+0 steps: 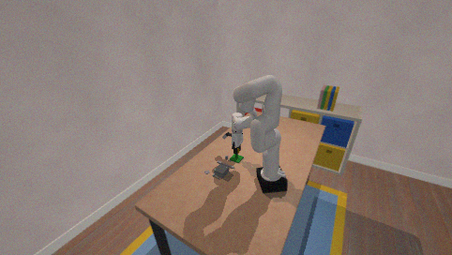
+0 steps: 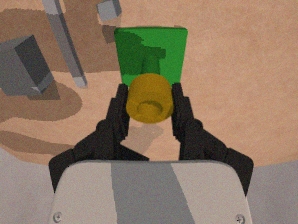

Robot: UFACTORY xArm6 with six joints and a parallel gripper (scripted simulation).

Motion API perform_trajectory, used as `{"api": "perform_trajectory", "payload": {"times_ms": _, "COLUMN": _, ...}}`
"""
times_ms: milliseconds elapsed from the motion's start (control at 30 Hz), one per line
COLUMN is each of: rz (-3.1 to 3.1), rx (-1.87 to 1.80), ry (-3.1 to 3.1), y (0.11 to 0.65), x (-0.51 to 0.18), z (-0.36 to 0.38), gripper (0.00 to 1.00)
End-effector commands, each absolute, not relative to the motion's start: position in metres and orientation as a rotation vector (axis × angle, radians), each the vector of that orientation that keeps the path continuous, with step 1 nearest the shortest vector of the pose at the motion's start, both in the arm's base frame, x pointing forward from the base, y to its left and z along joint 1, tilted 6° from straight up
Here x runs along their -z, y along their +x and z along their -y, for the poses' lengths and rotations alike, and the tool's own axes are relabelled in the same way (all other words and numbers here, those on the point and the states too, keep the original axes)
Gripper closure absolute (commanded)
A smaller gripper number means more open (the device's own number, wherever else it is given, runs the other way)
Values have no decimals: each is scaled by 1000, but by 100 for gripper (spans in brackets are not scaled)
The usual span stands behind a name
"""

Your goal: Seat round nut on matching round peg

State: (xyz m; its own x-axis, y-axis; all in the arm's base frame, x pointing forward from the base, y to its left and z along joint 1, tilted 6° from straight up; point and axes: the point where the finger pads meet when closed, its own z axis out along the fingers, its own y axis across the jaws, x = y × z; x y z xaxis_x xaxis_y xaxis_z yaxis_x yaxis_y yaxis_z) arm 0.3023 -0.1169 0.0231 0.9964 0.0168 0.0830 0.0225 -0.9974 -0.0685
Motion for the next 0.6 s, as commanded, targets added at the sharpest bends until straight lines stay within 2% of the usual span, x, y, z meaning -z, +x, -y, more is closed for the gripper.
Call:
{"api": "perform_trajectory", "payload": {"times_ms": 0, "rz": 31, "rx": 135, "ry": -3072, "y": 305, "x": -24, "z": 118, "gripper": 100}}
{"api": "perform_trajectory", "payload": {"times_ms": 567, "rz": 30, "rx": 135, "ry": -3072, "y": 305, "x": -17, "z": 117, "gripper": 100}}
